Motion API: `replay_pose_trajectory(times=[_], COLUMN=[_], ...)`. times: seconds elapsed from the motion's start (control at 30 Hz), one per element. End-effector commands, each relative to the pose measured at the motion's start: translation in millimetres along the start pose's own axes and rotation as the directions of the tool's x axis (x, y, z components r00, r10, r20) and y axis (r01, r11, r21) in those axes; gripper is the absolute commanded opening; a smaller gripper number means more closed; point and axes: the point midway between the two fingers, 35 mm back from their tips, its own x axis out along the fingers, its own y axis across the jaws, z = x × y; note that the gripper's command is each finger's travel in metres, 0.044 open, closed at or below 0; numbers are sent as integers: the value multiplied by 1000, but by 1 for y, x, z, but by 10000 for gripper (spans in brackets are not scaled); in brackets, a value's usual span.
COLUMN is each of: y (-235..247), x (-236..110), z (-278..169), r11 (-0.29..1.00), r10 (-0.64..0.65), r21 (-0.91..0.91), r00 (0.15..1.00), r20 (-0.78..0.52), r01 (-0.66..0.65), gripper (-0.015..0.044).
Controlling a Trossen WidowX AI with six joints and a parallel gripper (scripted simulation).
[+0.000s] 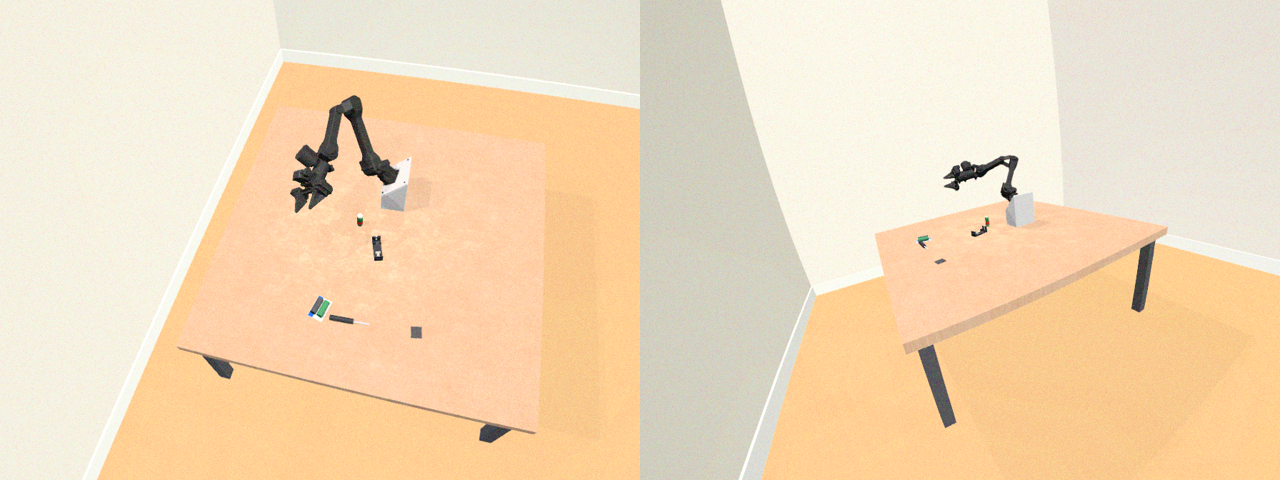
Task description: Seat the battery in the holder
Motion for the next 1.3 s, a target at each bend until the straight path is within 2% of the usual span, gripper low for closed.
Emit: replay_pose_trajectory(times=[0.0,0.07,0.17,0.2,0.27,0.37,0.47,0.53,0.6,0.67,0.97,1.27], y=[0,4,17,24,32,41,39,33,24,21,21,-17], x=[0,4,5,1,-9,-41,-85,-113,-133,-139,-140,-131], z=[-2,-21,-86,-115,-152,-209,-247,-256,-255,-252,-253,-296], r11=[1000,998,980,971,962,945,903,845,765,727,723,727], r10=[-1,-7,-28,-42,-70,-167,-342,-488,-623,-674,-678,-674], r21=[7,59,172,186,166,31,-216,-406,-571,-631,-635,-631], r00=[1000,996,932,878,782,559,316,189,117,102,101,103], r20=[-10,-91,-363,-476,-619,-812,-885,-852,-773,-732,-728,-732], r01=[1,12,97,147,217,327,372,349,298,273,270,269], gripper=[374,321,242,216,164,85,6,0,0,0,0,0])
